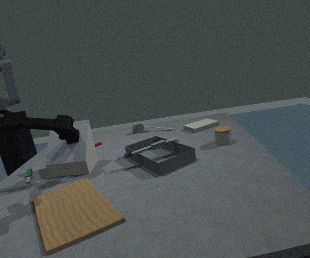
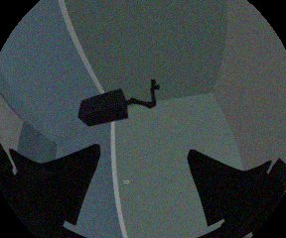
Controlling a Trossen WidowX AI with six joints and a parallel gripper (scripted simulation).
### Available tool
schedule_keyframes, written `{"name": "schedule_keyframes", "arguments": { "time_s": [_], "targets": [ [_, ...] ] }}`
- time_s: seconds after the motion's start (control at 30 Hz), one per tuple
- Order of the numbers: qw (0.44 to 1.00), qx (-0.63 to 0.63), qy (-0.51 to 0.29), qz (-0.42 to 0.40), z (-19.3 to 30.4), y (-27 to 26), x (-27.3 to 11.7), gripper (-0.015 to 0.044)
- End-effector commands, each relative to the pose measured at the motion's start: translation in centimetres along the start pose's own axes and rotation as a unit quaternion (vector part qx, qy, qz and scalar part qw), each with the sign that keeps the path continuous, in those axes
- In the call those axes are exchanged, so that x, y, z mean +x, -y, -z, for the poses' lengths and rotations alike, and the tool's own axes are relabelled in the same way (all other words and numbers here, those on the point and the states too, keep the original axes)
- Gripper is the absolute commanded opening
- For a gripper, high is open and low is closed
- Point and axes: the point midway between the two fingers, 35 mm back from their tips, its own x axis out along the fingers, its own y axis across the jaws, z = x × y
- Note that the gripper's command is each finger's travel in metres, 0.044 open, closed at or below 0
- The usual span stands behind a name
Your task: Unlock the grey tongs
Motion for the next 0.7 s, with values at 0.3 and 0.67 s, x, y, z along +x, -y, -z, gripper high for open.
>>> {"name": "schedule_keyframes", "arguments": {
  "time_s": [0.3, 0.67],
  "targets": [
    [0.995, -0.078, 0.059, 0.013, -5.5, 0.4, -1.1, 0.026],
    [0.954, -0.241, 0.167, 0.068, -16.8, 0.9, -5.3, 0.026]
  ]
}}
